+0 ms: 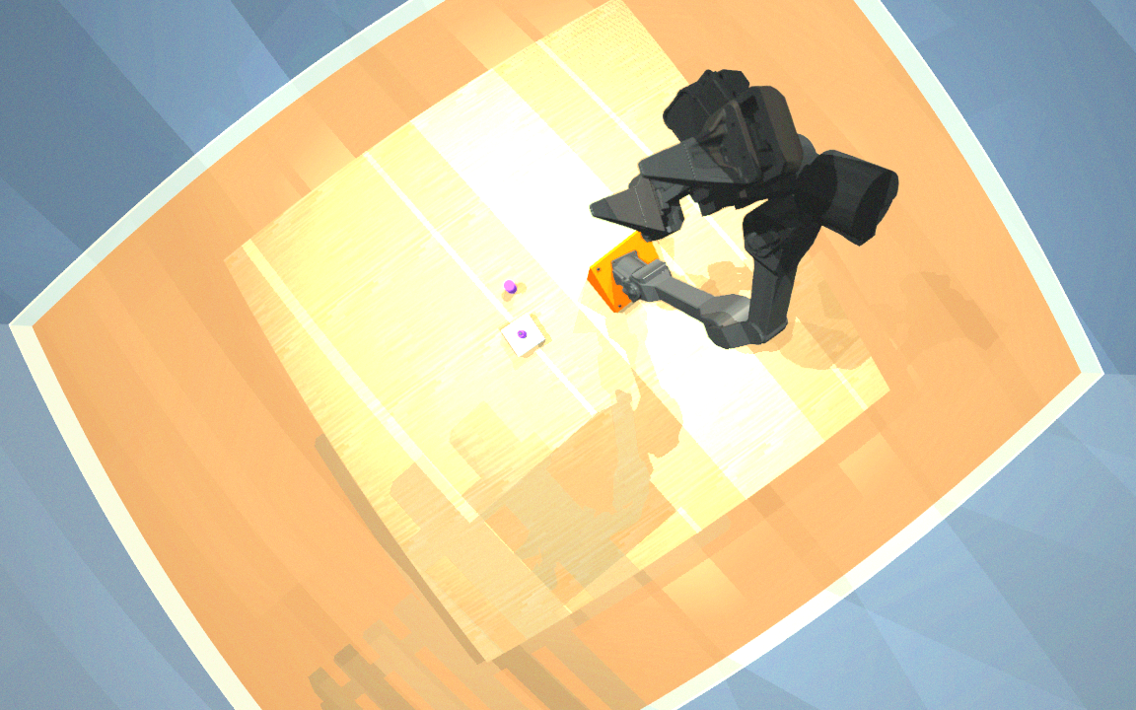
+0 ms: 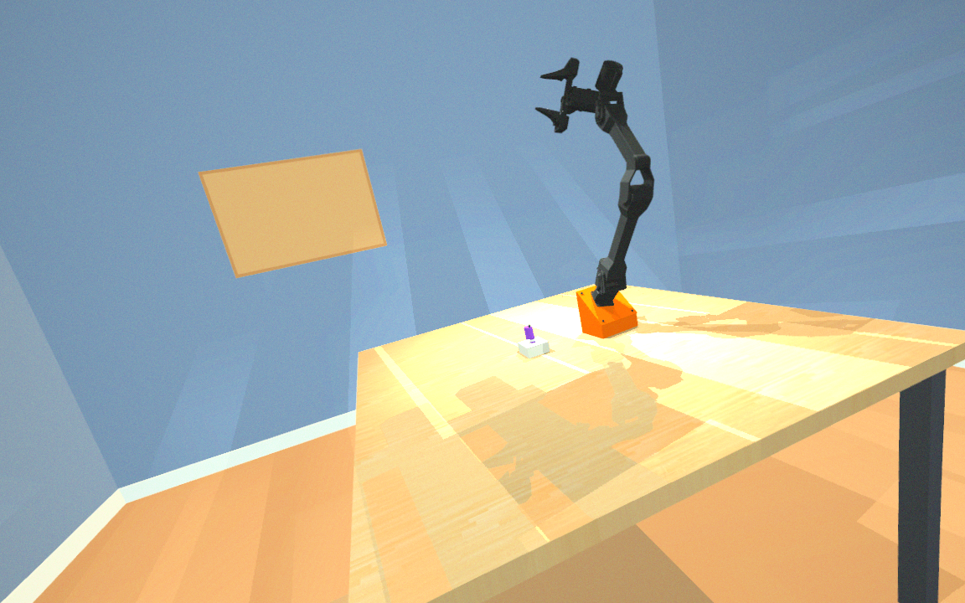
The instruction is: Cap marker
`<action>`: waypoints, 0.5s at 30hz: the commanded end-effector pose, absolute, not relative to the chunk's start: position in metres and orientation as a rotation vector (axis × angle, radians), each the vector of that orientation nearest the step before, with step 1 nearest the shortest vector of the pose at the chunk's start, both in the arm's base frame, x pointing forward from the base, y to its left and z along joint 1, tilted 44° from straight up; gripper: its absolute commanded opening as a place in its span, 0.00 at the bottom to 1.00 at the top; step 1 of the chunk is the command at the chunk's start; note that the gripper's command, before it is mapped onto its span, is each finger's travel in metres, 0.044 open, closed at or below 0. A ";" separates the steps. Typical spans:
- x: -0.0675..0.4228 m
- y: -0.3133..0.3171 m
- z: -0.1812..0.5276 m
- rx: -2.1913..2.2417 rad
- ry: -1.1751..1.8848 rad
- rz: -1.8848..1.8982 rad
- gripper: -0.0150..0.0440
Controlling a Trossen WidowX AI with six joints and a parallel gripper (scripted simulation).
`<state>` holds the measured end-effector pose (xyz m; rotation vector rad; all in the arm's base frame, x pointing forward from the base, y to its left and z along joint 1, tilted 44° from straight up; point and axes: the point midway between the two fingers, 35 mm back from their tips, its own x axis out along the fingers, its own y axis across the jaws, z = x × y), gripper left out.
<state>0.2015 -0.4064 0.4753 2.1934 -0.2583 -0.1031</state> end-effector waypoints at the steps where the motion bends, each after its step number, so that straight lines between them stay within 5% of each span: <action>1: 0.203 -0.408 0.474 2.188 -0.261 -0.106 0.89; 6: 0.237 -0.427 0.418 2.131 -0.223 -0.194 0.67; 15: 0.302 -0.419 0.304 2.055 0.011 -0.357 0.65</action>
